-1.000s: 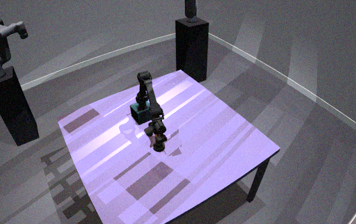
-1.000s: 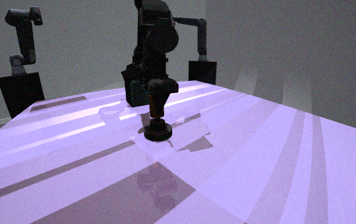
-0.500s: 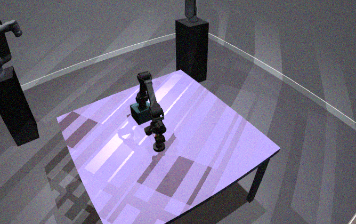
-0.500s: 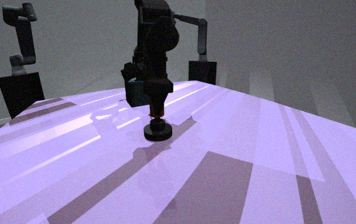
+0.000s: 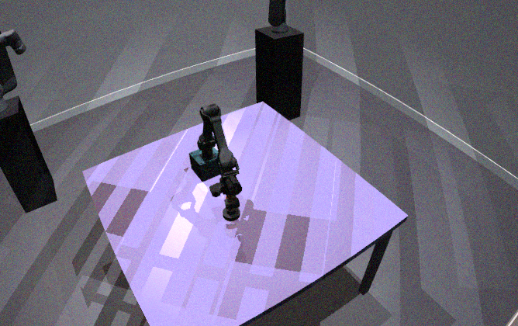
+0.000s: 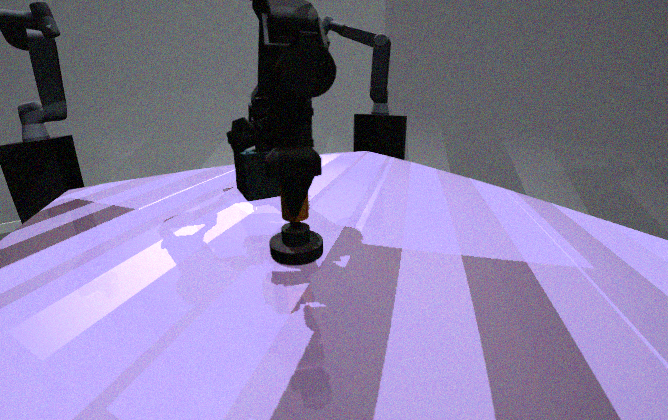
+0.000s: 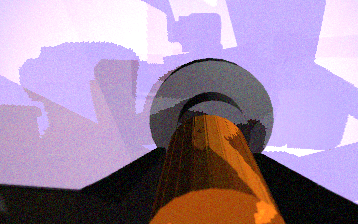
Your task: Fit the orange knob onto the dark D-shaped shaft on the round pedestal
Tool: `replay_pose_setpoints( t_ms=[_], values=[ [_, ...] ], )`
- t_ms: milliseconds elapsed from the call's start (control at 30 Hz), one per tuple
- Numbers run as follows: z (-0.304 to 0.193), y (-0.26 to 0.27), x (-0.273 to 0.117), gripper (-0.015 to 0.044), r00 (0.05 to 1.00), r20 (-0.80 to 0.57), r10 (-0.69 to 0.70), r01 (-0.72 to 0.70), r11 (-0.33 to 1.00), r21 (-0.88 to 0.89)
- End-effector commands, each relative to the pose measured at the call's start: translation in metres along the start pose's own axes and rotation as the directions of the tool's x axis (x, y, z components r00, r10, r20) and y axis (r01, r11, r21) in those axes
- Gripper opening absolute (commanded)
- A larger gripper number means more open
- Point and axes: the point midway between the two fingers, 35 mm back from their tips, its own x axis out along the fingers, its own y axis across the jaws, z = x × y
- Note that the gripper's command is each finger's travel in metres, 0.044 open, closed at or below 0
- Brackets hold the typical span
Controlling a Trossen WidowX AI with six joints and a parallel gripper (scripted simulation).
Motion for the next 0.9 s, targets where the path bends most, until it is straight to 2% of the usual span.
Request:
replay_pose_setpoints(
  t_ms=[0, 867],
  values=[
    [0.0003, -0.0019, 0.0008, 0.0000, 1.000, 0.000, -0.001, 0.001, 1.000, 0.004],
    [-0.0001, -0.0015, -0.0002, 0.0000, 1.000, 0.000, -0.001, 0.001, 1.000, 0.004]
  ],
)
